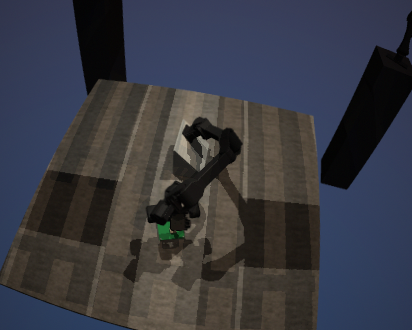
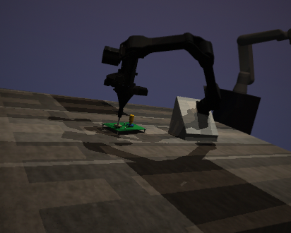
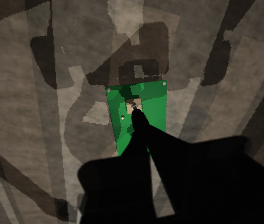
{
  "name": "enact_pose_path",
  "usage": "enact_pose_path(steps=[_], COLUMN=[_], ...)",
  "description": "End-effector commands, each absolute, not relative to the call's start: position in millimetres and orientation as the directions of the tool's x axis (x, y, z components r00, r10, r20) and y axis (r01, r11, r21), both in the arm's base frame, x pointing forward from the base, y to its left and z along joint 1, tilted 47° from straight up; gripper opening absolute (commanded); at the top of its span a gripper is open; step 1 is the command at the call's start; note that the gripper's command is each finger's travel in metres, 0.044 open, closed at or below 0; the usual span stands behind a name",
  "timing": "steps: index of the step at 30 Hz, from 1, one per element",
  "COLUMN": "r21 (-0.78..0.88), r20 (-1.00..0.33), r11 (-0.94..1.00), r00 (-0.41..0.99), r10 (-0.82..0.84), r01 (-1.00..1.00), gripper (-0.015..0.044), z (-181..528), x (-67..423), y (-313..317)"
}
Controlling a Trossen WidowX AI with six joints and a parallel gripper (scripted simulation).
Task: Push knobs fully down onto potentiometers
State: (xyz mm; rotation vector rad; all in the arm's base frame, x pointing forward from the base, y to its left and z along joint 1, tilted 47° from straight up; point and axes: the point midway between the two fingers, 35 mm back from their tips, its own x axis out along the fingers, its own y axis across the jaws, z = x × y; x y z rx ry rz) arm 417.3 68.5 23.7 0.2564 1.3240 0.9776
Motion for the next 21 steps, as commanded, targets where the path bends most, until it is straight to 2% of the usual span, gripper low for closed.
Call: enact_pose_path(steps=[1,21], r21=[0.666,0.666], r20=[-0.69,-0.69], r11=[0.596,0.595], r00=[-0.068,-0.068], r10=[0.72,0.721], r01=[-0.449,-0.449], gripper=[0.0,0.0], z=[23.3,14.6], x=[417.4,416.4], y=[70.0,79.3])
